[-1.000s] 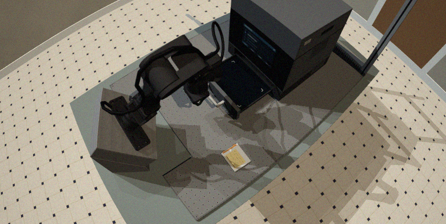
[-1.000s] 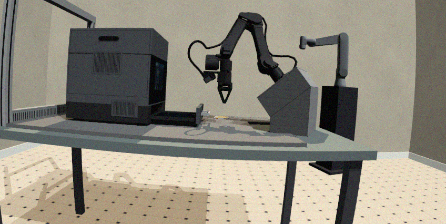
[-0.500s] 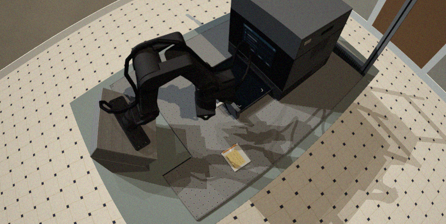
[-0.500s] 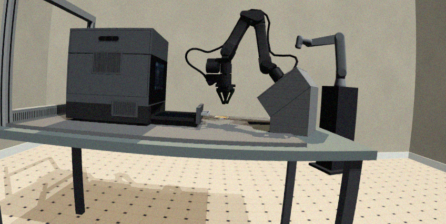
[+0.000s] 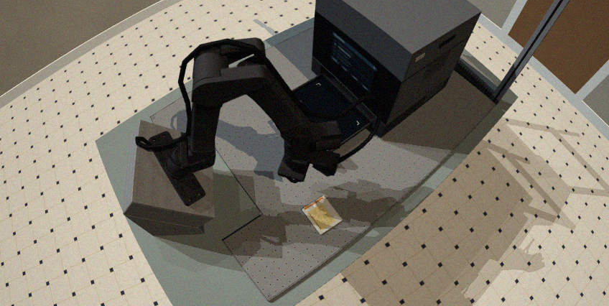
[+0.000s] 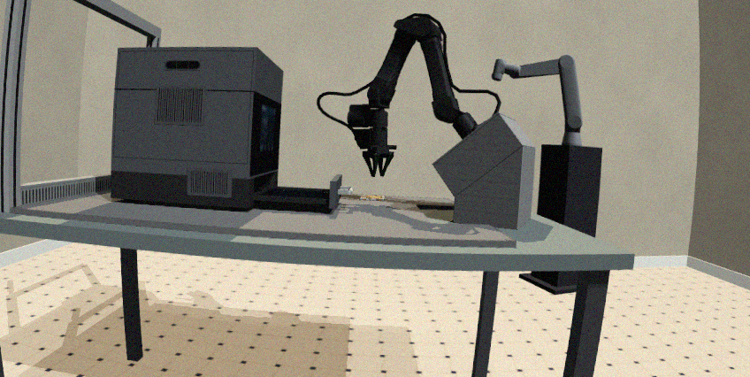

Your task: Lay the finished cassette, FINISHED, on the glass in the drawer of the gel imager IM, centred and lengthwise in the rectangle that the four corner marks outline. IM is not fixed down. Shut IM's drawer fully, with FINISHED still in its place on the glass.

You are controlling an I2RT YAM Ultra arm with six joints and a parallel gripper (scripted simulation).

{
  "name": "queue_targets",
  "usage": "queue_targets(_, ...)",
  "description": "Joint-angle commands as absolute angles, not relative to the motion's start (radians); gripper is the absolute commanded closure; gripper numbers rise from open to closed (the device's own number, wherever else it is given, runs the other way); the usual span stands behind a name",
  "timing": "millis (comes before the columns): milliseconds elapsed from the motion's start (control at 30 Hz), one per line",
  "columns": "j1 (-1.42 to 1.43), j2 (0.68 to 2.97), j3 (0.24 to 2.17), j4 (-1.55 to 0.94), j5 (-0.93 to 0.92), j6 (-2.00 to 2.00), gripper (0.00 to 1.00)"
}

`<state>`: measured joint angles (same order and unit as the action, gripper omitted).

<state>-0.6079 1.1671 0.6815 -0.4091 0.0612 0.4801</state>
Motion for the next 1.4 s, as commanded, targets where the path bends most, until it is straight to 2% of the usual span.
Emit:
queue_targets(0, -0.657, 1.188, 0.733, -0.399, -0.003, 0.554, 0.65)
queue_targets(633, -0.944, 1.382, 0.940, -0.445, -0.186, 0.893, 0.65)
queue_targets(800, -1.005, 1.450, 1.020, -0.468, -0.225, 0.838, 0.65)
queue_targets(1367, -1.005, 1.420, 1.027, -0.473, -0.217, 0.837, 0.65)
